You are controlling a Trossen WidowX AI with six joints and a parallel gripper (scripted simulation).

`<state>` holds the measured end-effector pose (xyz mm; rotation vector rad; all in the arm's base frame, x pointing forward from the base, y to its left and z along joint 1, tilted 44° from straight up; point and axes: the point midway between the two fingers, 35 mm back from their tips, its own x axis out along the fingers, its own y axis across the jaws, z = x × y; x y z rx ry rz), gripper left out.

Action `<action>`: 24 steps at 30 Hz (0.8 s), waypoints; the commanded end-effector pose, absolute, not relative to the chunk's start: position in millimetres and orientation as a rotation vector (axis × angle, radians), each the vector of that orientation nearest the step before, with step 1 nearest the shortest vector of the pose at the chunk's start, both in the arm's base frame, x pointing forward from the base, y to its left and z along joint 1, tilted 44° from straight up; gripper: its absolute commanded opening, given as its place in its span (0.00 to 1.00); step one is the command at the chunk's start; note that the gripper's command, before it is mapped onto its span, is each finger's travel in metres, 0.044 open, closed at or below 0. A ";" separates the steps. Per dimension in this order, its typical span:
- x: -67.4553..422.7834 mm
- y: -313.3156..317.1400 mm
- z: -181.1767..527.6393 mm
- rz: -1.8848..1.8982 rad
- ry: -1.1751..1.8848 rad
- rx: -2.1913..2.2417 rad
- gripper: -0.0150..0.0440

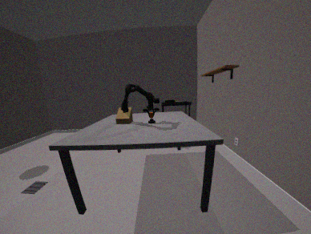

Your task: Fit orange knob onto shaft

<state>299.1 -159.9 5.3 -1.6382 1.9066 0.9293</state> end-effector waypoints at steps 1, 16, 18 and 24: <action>298.9 -158.2 7.1 0.938 1.907 -1.642 0.25; 302.9 -161.1 7.2 1.162 1.864 -1.753 0.25; 303.1 -160.9 7.6 1.162 1.864 -1.753 0.25; 301.8 -162.4 5.2 1.162 1.864 -1.753 0.25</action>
